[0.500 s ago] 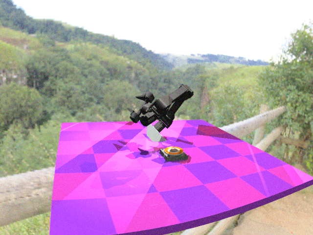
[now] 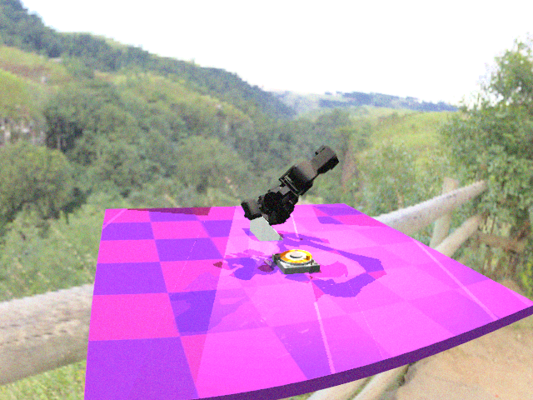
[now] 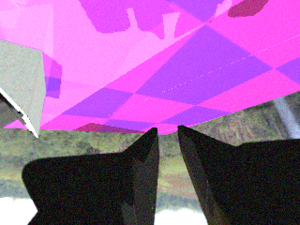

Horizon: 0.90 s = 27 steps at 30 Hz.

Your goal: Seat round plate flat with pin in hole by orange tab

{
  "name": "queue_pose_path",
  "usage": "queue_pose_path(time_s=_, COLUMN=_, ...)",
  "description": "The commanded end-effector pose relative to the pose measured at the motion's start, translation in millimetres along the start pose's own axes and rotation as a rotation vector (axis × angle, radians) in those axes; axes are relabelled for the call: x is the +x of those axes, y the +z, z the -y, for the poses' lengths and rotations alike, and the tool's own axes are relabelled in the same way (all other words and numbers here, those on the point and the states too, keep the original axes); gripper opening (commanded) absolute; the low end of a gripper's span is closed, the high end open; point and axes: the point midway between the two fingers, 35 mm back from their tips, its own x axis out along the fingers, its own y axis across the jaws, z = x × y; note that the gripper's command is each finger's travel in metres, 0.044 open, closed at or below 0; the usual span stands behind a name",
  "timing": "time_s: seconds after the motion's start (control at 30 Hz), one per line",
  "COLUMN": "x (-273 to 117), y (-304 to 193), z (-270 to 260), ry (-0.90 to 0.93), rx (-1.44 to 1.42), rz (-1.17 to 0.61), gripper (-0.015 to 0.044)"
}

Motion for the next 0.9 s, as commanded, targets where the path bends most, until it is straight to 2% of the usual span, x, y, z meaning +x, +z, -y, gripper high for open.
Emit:
queue_pose_path(time_s=0.0, x=-43.7, y=68.5, z=-3.3, ry=0.010, rx=0.299, rz=0.393, gripper=0.0000)
queue_pose_path(time_s=0.07, x=-51.0, y=78.0, z=-4.5, ry=0.027, rx=0.337, rz=0.450, gripper=0.0000)
queue_pose_path(time_s=0.2, x=-102.9, y=128.8, z=-17.4, ry=0.195, rx=0.521, rz=0.767, gripper=0.0000)
queue_pose_path(time_s=0.27, x=-123.0, y=143.3, z=-24.2, ry=0.276, rx=0.568, rz=0.863, gripper=0.0000)
queue_pose_path(time_s=0.6, x=-127.4, y=147.1, z=-27.7, ry=0.293, rx=0.575, rz=0.880, gripper=0.0000)
queue_pose_path(time_s=0.87, x=-106.5, y=175.3, z=-27.8, ry=0.293, rx=0.575, rz=0.880, gripper=0.0000)
